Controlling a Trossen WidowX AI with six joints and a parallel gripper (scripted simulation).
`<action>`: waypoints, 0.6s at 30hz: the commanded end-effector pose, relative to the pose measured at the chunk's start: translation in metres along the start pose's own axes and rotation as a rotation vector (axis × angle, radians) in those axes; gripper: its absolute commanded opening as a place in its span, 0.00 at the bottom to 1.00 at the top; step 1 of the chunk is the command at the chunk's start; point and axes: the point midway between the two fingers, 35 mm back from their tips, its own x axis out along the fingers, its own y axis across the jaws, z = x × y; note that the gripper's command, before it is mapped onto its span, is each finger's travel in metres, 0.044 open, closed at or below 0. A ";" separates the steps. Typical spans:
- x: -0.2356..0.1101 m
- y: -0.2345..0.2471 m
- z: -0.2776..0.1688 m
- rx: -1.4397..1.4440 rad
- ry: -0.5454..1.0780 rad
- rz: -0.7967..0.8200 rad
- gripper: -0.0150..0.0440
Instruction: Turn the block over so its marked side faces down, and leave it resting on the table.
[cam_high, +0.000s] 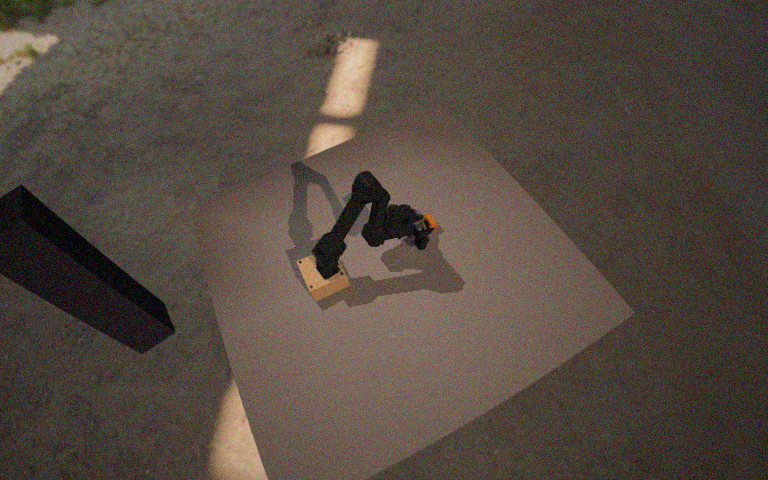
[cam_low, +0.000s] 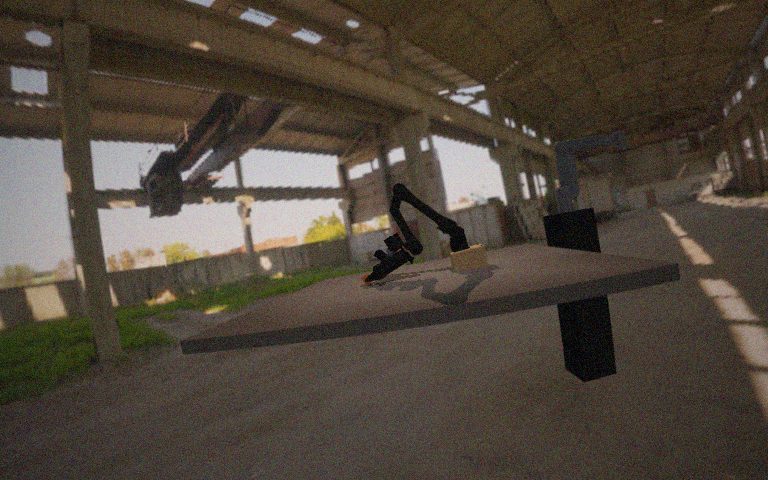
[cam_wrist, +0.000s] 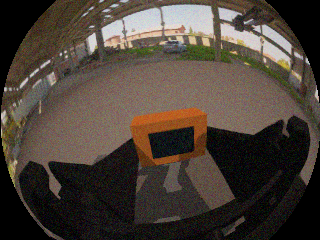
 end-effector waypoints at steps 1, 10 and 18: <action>-0.002 0.000 0.003 -0.006 -0.028 -0.003 0.25; -0.002 0.000 0.004 -0.006 -0.037 -0.003 0.25; -0.002 0.000 0.004 -0.006 -0.037 -0.003 0.39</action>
